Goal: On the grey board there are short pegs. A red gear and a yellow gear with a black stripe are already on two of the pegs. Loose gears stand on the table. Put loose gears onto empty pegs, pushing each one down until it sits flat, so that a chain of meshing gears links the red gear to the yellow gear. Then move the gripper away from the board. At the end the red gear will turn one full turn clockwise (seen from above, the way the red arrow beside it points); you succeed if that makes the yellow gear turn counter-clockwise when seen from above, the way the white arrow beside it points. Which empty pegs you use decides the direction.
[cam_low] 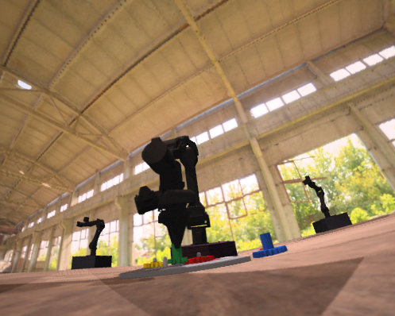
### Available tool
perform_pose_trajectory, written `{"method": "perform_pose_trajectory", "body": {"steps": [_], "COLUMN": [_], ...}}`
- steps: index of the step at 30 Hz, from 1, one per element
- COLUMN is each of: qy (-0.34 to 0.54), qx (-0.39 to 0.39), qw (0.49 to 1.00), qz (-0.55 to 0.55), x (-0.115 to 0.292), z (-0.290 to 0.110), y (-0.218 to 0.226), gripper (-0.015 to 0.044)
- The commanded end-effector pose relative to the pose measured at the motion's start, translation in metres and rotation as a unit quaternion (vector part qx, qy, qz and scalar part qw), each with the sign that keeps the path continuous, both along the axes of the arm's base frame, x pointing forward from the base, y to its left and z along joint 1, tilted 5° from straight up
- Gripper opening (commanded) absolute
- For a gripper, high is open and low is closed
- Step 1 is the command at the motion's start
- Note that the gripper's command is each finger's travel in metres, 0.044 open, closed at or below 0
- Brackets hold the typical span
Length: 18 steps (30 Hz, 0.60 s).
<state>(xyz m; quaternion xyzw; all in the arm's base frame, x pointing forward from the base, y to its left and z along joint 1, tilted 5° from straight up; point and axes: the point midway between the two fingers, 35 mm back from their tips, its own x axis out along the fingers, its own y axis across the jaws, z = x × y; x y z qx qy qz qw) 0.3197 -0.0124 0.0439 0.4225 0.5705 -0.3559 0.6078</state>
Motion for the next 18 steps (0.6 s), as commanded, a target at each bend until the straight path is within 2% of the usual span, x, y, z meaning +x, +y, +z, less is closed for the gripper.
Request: {"method": "perform_pose_trajectory", "body": {"steps": [1,6,14,18], "qy": [-0.003,-0.005,-0.002,-0.001], "qx": [-0.004,-0.007,-0.001,0.000], "qw": [0.999,0.996,1.000,1.000], "qz": [0.052,0.083,0.025,0.008], "x": [0.0001,0.0010,0.0013,0.0011], "z": [-0.0011,-0.0024,-0.0039,-0.0027], "y": [0.0000,-0.0004,0.0006,0.0004], "gripper": [0.0000,0.0000,0.0000,0.0105]}}
